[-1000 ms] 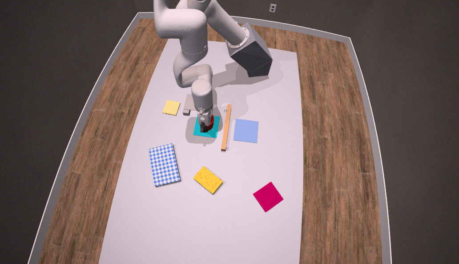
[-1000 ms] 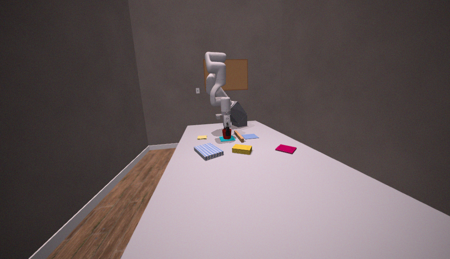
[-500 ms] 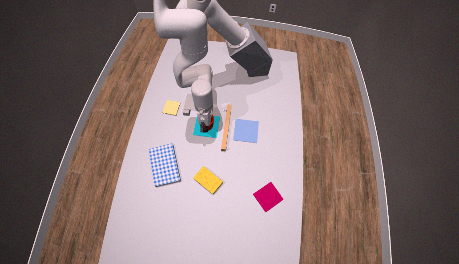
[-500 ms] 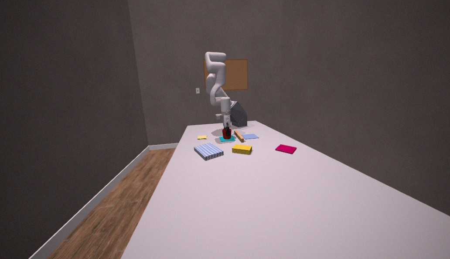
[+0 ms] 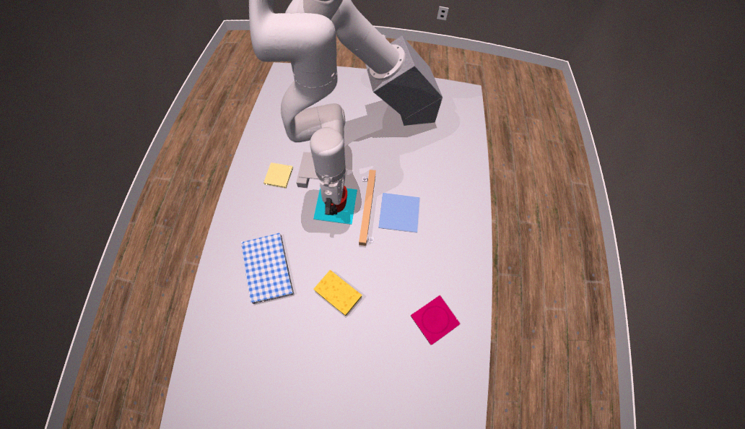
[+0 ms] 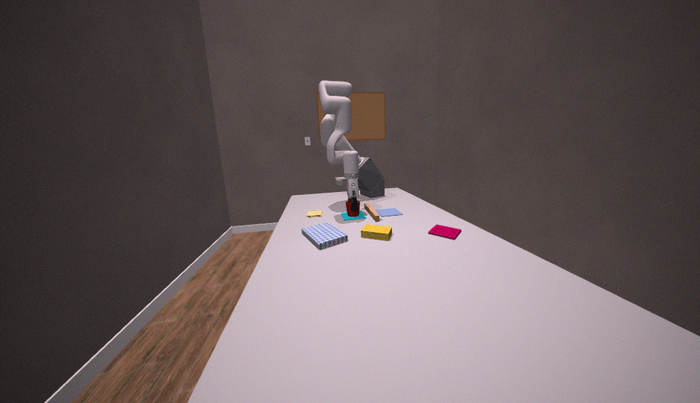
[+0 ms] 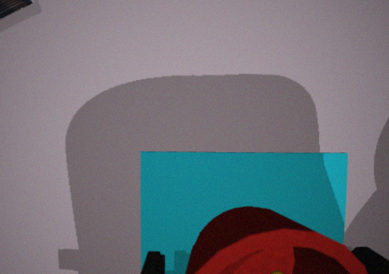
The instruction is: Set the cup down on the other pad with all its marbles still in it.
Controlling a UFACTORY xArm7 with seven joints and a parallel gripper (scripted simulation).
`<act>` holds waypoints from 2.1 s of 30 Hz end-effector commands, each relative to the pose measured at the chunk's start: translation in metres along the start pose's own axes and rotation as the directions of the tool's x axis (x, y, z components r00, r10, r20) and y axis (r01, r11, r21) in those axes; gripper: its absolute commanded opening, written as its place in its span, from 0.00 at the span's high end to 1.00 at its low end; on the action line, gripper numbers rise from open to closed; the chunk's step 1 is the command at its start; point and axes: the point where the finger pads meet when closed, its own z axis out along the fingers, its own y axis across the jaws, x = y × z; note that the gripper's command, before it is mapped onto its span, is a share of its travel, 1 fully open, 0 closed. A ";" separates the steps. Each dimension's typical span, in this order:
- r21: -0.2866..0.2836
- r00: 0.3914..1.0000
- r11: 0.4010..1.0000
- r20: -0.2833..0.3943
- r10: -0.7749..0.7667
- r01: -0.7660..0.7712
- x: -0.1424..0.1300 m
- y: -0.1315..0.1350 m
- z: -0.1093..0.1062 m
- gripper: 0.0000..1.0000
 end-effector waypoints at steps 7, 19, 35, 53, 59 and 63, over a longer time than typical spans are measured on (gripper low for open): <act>0.003 1.000 1.000 0.001 0.000 0.000 -0.001 -0.001 -0.021 0.00; 0.003 1.000 1.000 0.001 0.000 0.000 -0.001 -0.001 -0.057 0.00; 0.003 1.000 1.000 0.001 0.000 0.000 -0.001 -0.001 -0.066 0.00; 0.003 1.000 1.000 0.001 0.000 0.000 -0.001 -0.001 -0.066 0.00; 0.003 1.000 1.000 0.001 0.000 0.000 -0.001 -0.001 -0.066 0.00; 0.003 1.000 1.000 0.001 0.000 0.000 -0.001 -0.001 -0.066 0.00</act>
